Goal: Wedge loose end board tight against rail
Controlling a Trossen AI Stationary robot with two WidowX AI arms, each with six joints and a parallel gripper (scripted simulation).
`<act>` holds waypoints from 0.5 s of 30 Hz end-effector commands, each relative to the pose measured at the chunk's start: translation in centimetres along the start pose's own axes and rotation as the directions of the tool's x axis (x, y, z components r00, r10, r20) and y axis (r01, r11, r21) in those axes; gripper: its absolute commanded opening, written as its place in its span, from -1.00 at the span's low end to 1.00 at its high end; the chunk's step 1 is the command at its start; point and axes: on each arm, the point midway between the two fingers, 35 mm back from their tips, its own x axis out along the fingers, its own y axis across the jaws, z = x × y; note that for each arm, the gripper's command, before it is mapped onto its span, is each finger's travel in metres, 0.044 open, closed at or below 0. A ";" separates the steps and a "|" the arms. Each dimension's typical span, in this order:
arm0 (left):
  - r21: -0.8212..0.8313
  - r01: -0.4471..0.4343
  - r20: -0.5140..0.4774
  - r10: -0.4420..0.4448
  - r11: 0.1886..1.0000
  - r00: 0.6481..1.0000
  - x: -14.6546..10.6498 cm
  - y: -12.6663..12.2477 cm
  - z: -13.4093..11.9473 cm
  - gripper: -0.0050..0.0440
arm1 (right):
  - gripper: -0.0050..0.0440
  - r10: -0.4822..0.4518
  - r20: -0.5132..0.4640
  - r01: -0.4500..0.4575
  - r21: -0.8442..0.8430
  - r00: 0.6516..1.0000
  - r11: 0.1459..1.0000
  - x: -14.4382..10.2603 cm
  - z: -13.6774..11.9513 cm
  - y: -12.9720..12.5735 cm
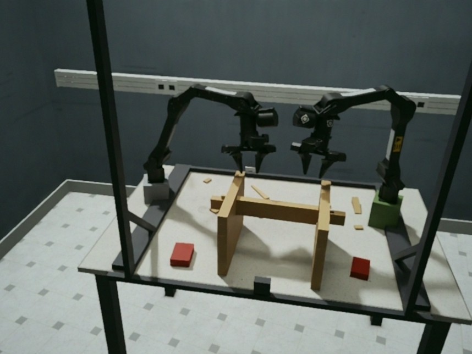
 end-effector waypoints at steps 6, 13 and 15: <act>0.303 0.056 -0.050 -0.043 0.951 0.998 0.3 -3.7 3.7 0.32 | 0.32 0.054 0.039 -0.041 -0.291 0.998 0.956 0.4 3.3 4.2; 0.458 0.111 -0.097 -0.074 0.882 0.993 0.8 -6.0 4.9 0.32 | 0.32 0.090 0.034 -0.067 -0.437 0.995 0.897 1.0 4.3 6.6; 0.492 0.125 -0.109 -0.082 0.862 0.991 1.0 -6.6 5.2 0.32 | 0.32 0.105 0.035 -0.076 -0.476 0.994 0.876 1.2 4.6 7.4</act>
